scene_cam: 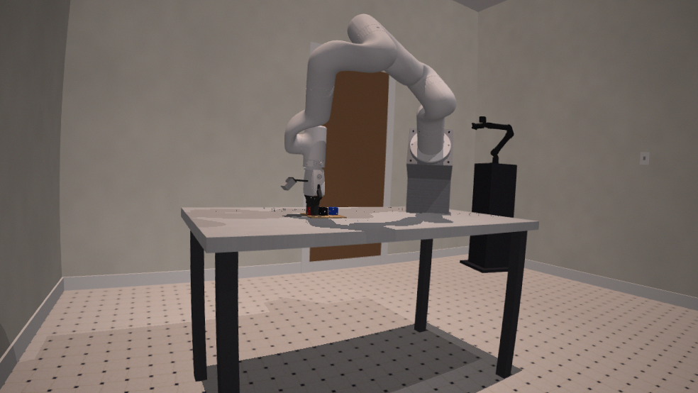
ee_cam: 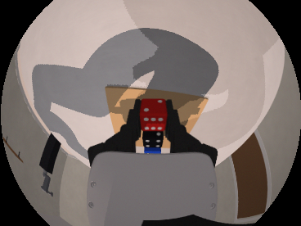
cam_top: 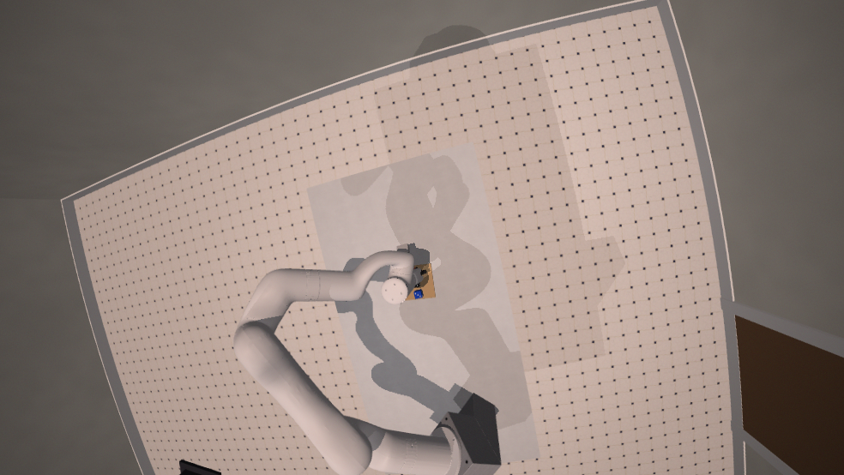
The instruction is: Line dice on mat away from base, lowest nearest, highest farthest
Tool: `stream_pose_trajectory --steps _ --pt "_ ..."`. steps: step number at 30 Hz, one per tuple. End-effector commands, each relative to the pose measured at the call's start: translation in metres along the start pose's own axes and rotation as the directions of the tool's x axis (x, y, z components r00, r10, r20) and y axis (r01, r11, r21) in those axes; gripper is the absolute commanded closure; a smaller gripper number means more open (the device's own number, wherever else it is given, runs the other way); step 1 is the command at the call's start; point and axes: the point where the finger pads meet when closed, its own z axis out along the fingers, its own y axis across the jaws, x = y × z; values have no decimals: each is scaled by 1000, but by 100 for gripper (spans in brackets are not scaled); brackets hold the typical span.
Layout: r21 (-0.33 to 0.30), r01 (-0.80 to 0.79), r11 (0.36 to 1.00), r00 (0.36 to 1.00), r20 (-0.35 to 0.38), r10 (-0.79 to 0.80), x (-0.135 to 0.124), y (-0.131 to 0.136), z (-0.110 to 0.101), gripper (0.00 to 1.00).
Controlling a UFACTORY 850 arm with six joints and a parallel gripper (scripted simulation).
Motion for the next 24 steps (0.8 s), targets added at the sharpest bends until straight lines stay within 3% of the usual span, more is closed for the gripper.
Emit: stream_pose_trajectory --steps 1,16,24 --pt "0 0 1000 1000 -1 0 0 0 0 73" --pt "0 0 1000 1000 -1 0 0 0 0 53" --pt "0 0 1000 1000 -1 0 0 0 0 53"
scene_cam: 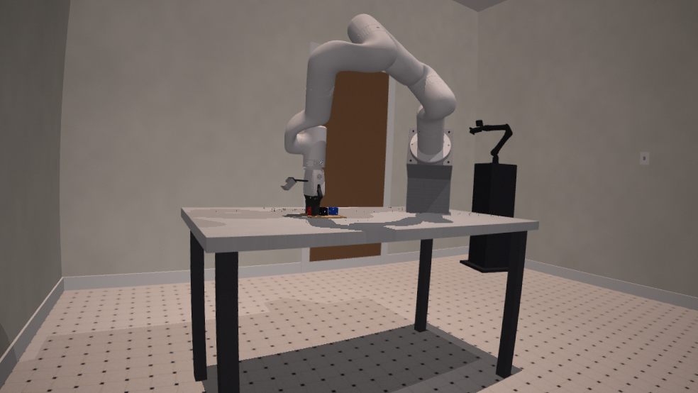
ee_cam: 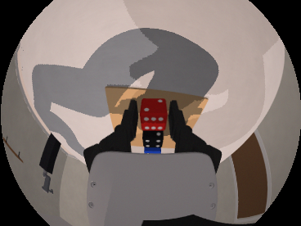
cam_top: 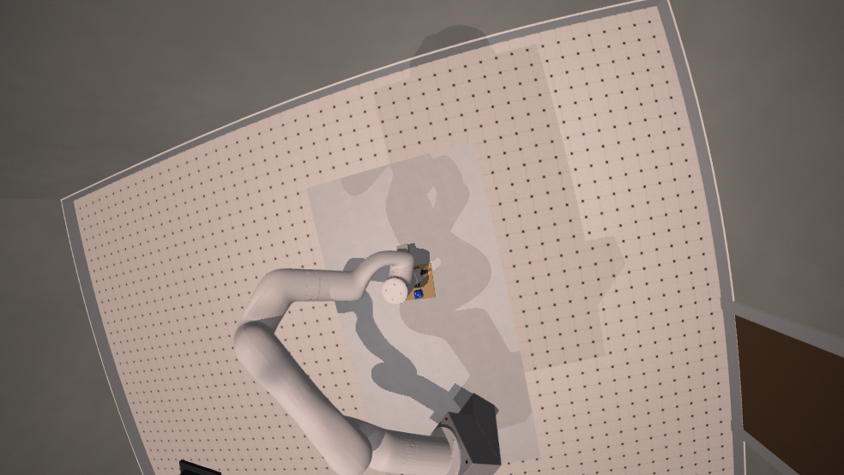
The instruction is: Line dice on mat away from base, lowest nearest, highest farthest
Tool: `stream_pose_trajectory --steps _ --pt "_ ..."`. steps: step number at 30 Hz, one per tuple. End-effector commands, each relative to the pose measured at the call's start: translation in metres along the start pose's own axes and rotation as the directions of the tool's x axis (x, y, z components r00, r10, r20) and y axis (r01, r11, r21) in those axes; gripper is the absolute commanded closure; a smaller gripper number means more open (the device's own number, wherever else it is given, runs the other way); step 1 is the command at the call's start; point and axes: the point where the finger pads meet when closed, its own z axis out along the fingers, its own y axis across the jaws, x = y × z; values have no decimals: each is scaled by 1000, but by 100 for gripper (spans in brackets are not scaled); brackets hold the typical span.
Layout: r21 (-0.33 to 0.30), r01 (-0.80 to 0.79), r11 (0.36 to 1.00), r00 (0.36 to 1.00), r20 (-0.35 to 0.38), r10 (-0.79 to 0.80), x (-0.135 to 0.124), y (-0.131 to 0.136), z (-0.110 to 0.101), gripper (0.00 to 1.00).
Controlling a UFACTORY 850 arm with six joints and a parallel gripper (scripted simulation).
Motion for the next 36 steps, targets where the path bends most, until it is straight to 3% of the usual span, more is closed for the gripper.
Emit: stream_pose_trajectory --steps 1,8,20,28,34,35,36 --pt "0 0 1000 1000 -1 0 0 0 0 53" --pt "0 0 1000 1000 -1 0 0 0 -6 53" --pt "0 0 1000 1000 -1 0 0 0 -64 53" --pt "0 0 1000 1000 -1 0 0 0 -86 53" --pt "0 0 1000 1000 -1 0 0 0 -90 53" --pt "0 0 1000 1000 -1 0 0 0 -90 0" --pt "0 0 1000 1000 -1 0 0 0 -90 0"
